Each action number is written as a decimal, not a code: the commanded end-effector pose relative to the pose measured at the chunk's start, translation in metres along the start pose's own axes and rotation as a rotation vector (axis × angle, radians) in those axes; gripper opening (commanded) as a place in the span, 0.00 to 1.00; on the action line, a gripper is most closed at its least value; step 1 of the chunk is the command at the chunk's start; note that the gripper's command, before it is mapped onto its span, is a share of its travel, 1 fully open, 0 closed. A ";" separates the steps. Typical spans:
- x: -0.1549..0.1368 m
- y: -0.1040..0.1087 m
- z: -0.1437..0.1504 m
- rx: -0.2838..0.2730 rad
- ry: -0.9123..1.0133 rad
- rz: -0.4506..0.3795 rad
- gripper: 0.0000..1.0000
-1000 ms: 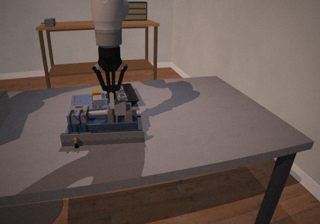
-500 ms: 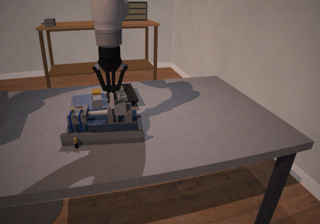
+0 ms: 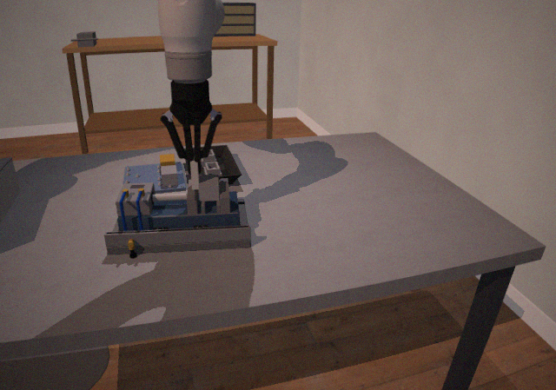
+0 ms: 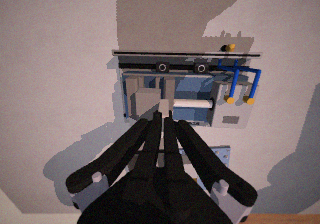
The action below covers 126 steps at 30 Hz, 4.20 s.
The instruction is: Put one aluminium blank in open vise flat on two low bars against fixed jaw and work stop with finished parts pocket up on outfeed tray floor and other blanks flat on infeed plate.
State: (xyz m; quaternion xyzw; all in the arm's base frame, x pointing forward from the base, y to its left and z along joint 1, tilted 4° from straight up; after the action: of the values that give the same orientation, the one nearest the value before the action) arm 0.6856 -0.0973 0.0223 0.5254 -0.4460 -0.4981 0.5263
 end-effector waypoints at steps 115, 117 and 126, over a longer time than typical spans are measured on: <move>-0.002 0.080 0.011 0.003 0.000 -0.001 0.00; -0.002 0.080 0.011 0.003 0.000 -0.001 0.00; -0.002 0.080 0.011 0.003 0.000 -0.001 0.00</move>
State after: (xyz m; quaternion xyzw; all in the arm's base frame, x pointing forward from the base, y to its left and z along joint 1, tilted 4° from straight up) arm 0.6772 -0.0971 0.0978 0.5266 -0.4452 -0.4980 0.5258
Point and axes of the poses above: the point where the finger pads meet when closed, its own y axis back along the fingers, its own z axis across the jaws, x = y × z, the point moved 3 cm from there along y, back along the fingers, and after that the axes turned 12 degrees about y, right-handed, at the moved point
